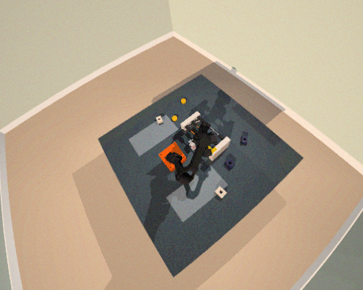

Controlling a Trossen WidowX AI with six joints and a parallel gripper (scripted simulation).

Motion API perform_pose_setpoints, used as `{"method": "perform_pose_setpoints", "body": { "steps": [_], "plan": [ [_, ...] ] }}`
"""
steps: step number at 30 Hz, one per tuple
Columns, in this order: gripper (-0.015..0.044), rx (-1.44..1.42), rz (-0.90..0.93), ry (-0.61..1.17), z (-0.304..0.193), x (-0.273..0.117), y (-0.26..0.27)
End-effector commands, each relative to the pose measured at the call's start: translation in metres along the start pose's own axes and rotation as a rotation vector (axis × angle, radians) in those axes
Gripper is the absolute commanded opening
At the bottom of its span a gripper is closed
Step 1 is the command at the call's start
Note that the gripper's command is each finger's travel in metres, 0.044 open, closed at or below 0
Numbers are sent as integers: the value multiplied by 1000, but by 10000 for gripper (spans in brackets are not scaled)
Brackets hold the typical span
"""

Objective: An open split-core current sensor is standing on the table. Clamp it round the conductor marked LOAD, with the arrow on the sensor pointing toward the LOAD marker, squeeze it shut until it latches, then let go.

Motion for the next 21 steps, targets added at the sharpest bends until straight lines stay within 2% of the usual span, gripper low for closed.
{"method": "perform_pose_setpoints", "body": {
  "steps": [1,10,15,21],
  "plan": [
    [440,3,-8,-3,0,0,0],
    [440,-5,-5,2,0,1,2],
    [440,-198,65,146,-28,16,65],
    [440,-443,124,355,-88,35,133]
  ]
}}
Point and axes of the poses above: the point midway between the two fingers, 35 mm back from their tips, its own x axis out along the fingers, its own y axis across the jaws, z = x × y, the point moved 5 cm from there along -x, back along the fingers, and after that the axes turned 5 degrees about -x, right-handed, at the moved point
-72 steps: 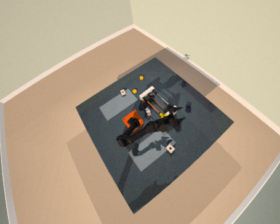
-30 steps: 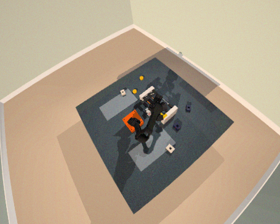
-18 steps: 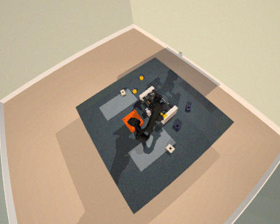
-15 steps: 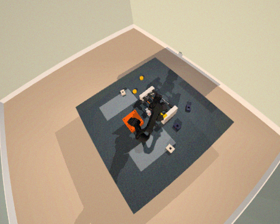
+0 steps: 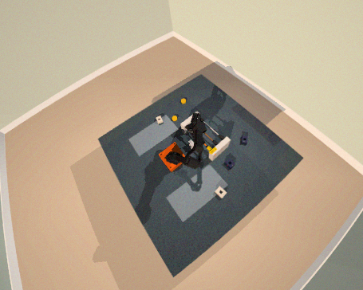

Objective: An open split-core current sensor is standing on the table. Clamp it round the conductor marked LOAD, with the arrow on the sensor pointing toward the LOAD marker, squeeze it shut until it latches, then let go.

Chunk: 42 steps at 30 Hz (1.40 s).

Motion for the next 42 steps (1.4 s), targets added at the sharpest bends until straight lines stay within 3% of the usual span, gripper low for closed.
{"method": "perform_pose_setpoints", "body": {
  "steps": [1,42],
  "plan": [
    [440,-136,22,124,-23,22,38],
    [440,-142,22,130,-31,80,41]
  ]
}}
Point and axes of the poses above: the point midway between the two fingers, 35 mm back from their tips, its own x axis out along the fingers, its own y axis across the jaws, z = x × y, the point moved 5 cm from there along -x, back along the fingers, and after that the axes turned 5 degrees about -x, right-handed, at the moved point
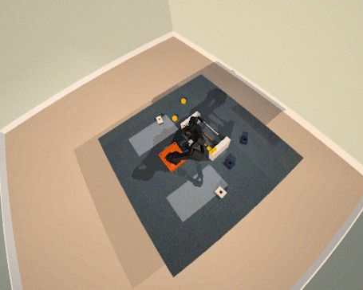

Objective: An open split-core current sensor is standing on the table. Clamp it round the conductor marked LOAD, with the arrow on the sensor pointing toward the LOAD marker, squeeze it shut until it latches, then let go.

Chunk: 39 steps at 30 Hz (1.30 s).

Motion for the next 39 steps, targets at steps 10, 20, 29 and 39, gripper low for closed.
{"method": "perform_pose_setpoints", "body": {
  "steps": [10,20,29,39],
  "plan": [
    [407,0,-2,2,-1,7,-1],
    [340,0,-2,2,-1,7,-1],
    [280,0,-2,2,-1,7,-1],
    [155,-1,-1,2,0,2,0]
  ]
}}
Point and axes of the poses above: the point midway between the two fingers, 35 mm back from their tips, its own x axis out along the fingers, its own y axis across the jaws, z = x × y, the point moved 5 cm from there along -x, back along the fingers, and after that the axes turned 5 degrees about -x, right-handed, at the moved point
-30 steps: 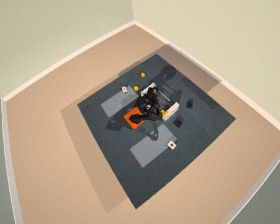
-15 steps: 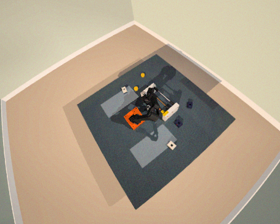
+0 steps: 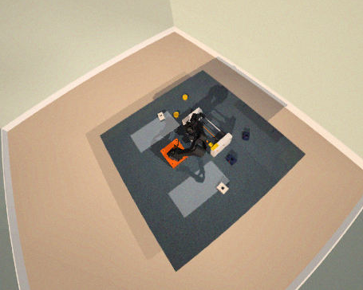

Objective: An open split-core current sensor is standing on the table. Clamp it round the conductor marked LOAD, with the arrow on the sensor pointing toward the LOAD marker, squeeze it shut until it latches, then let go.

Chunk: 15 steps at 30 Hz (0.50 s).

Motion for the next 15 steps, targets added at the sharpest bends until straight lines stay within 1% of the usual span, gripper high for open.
{"method": "perform_pose_setpoints", "body": {
  "steps": [1,6,15],
  "plan": [
    [128,4,4,-1,2,-7,1],
    [0,1,7,0,6,-32,4],
    [0,-3,7,3,7,-82,5]
  ]
}}
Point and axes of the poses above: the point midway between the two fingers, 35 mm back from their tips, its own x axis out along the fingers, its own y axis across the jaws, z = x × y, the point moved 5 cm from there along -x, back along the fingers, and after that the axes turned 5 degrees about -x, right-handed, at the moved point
